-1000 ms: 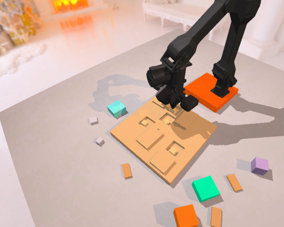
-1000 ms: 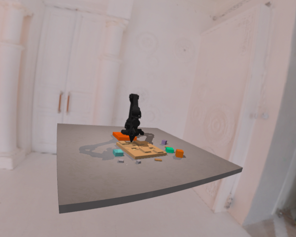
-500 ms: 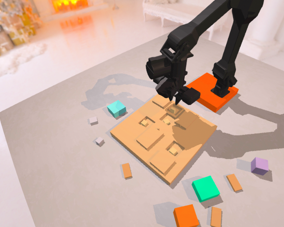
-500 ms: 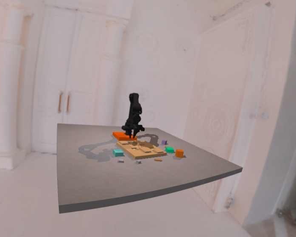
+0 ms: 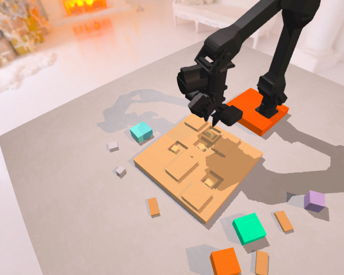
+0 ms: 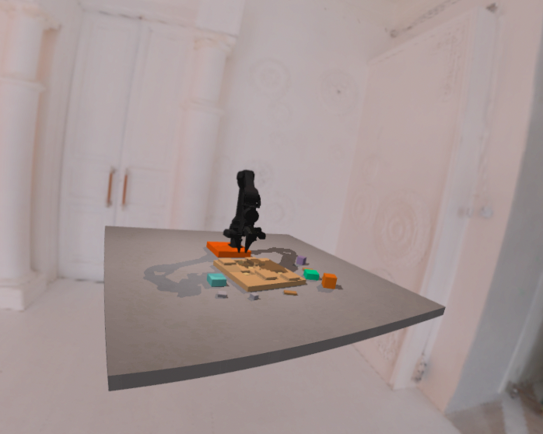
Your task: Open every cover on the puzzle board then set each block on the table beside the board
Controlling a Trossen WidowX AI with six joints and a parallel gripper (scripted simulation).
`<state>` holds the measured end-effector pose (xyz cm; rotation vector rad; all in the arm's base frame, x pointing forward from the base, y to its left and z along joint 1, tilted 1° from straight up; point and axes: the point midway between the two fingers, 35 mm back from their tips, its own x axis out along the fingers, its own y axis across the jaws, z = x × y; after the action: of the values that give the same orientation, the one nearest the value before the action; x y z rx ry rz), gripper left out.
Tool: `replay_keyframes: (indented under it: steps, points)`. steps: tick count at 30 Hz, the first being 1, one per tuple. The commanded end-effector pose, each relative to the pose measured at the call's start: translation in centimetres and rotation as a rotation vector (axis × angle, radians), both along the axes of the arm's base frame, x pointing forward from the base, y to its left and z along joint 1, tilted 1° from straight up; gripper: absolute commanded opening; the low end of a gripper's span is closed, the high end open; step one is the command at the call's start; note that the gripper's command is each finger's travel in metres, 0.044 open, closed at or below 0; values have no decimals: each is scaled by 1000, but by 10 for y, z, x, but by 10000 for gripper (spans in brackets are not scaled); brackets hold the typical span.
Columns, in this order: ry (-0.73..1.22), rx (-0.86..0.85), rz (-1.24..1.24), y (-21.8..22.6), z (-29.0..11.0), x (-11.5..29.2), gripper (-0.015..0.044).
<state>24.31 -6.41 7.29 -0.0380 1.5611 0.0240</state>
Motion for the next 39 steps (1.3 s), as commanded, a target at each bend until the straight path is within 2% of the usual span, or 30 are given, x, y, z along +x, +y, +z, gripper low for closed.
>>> replay_keyframes:
  steps: [1, 39]
  points:
    - [12, 5, 0, 1, -13, -2, 144]
    - [12, 5, 0, 1, -30, -2, 144]
